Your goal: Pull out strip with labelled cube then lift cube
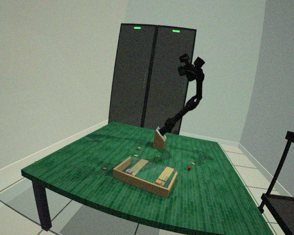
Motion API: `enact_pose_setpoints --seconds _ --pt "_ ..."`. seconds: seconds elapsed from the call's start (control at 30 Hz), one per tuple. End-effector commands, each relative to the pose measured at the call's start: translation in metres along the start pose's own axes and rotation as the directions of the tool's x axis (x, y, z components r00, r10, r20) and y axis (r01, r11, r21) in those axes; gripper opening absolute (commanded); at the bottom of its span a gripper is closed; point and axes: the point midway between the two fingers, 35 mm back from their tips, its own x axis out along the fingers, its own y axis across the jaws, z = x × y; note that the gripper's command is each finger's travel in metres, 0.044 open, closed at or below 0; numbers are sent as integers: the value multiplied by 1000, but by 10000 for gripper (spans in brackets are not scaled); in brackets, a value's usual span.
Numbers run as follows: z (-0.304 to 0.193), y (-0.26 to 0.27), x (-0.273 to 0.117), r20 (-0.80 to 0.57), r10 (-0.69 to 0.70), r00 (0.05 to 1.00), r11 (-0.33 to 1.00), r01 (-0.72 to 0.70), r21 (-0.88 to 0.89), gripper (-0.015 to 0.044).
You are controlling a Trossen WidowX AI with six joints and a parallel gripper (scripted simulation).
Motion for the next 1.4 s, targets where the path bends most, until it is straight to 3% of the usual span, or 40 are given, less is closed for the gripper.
enact_pose_setpoints --seconds 0.0,0.3,0.5,0.7,0.9,1.1,1.23,1.37 --pt "1 -1 1 0 -3 1000 1000 3 -10 400" --pt "57 -51 63 -7 -173 985 854 146 -500 400" --pt "105 -103 93 -11 -293 956 601 175 -780 400" --pt "157 -165 107 -12 -408 913 279 112 -954 400" --pt "212 -232 102 -12 -516 856 -49 -43 -998 400" --pt "267 -300 76 -9 -617 787 -325 -265 -908 400" --pt "300 -341 49 -7 -677 736 -451 -422 -787 400" --pt "306 -348 43 -6 -686 727 -468 -448 -761 400"
